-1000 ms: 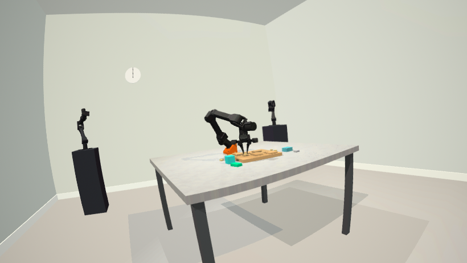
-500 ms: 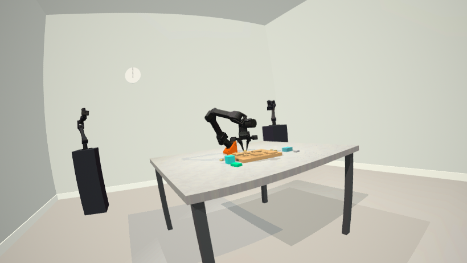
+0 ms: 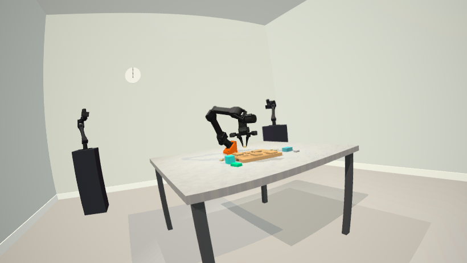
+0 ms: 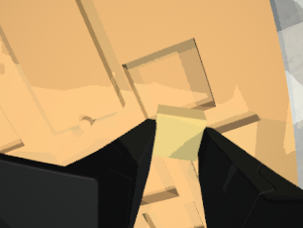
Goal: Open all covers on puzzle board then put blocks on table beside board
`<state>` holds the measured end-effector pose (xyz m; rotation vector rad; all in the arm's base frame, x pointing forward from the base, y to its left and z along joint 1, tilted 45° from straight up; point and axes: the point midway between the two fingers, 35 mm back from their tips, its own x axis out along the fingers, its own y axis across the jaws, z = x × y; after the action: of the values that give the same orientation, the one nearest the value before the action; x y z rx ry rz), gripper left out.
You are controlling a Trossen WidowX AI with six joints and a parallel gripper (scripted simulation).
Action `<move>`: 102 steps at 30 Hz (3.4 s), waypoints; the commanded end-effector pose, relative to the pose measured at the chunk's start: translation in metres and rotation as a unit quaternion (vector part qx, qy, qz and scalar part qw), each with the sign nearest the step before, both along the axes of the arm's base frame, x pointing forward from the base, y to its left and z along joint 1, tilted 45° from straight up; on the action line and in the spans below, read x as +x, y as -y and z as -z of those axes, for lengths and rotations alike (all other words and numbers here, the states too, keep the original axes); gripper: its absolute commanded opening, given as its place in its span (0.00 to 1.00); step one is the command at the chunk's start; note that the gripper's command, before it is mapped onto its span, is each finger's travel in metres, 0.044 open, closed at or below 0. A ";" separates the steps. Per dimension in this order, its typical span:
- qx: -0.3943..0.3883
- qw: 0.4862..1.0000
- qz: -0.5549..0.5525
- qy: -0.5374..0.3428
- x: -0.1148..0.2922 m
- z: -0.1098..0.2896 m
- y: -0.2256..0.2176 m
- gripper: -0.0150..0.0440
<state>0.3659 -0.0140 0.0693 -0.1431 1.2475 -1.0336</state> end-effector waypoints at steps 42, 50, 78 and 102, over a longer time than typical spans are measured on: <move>0.003 1.000 -0.001 0.001 -0.083 -0.095 0.045 0.39; 0.002 1.000 -0.001 0.000 -0.109 -0.107 0.058 0.39; 0.003 1.000 -0.001 -0.001 -0.148 -0.105 0.087 0.39; 0.005 1.000 -0.001 0.000 -0.147 -0.076 0.115 0.39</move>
<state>0.2190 -0.1246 0.1497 -0.1318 1.2506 -1.0268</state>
